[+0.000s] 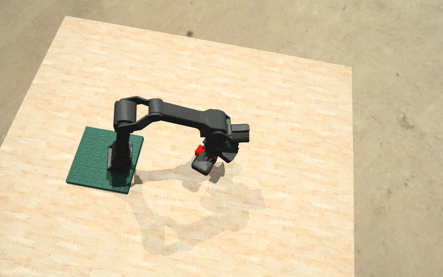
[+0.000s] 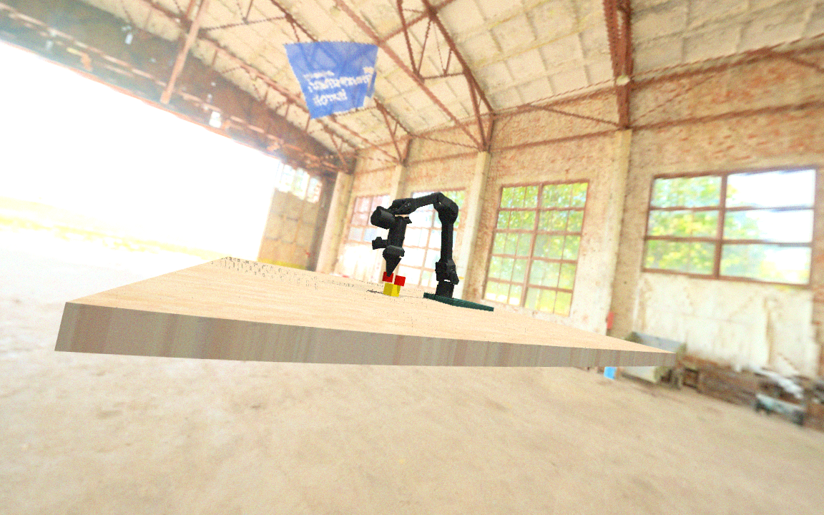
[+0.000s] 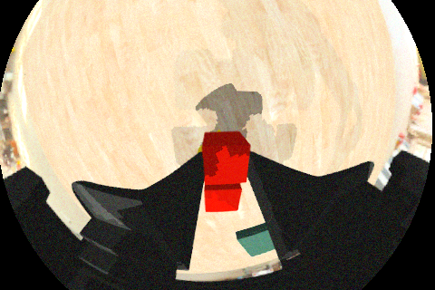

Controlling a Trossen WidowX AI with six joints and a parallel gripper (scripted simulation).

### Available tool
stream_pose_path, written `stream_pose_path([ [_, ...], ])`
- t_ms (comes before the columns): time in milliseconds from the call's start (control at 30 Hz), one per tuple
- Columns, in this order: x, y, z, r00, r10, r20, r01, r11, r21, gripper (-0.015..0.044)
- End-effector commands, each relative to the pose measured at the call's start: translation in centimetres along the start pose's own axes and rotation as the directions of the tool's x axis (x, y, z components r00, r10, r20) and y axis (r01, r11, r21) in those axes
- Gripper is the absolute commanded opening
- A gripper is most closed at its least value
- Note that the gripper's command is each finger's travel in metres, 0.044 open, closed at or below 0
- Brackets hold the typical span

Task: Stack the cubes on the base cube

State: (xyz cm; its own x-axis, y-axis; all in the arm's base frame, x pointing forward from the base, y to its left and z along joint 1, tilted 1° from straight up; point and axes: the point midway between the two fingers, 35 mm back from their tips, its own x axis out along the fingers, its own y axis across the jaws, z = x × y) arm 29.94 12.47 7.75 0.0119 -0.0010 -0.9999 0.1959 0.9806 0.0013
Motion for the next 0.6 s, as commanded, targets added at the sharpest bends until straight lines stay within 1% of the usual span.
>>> stream_pose_path([
  [0, 0.22, 0.0, -0.06, 1.0, 0.001, -0.003, -0.001, 1.0, 0.004, 0.0105],
  [467, 0.22, 0.0, -0.06, 1.0, 0.001, -0.003, -0.001, 1.0, 0.004, 0.0105],
  [567, 0.22, 0.0, -0.06, 1.0, 0.001, -0.003, -0.001, 1.0, 0.004, 0.0184],
])
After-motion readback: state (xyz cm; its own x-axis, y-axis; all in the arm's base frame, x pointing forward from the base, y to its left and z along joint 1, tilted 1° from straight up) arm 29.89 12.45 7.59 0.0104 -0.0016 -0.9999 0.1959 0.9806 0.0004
